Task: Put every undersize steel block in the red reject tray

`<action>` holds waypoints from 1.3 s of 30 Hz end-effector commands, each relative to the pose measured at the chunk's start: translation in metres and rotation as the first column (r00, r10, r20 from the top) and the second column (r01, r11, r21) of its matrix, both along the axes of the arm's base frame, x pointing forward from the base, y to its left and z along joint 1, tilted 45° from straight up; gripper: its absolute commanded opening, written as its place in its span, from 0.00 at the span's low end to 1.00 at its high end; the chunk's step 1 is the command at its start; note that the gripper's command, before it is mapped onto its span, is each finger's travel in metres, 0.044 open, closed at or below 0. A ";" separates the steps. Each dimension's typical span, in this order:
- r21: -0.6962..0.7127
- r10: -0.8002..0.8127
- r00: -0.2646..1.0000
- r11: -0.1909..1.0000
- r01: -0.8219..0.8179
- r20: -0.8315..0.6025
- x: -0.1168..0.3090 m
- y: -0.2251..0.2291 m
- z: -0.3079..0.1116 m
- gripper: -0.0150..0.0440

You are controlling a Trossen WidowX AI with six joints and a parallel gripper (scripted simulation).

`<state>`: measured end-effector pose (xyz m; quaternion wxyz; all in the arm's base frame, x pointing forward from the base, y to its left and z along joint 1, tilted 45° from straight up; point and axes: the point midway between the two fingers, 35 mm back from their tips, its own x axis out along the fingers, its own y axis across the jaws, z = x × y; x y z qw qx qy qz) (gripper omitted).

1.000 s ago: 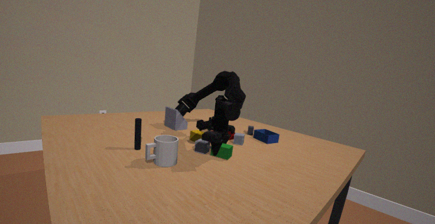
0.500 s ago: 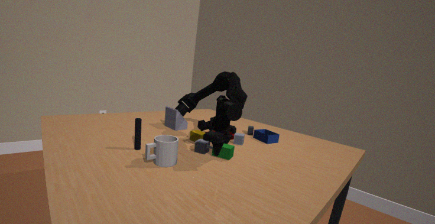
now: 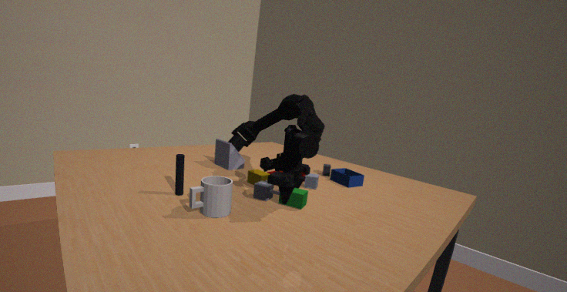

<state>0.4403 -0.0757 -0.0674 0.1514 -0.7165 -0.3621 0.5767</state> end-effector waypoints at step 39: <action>0.002 -0.009 1.000 1.000 0.009 0.003 0.015 0.000 0.009 0.25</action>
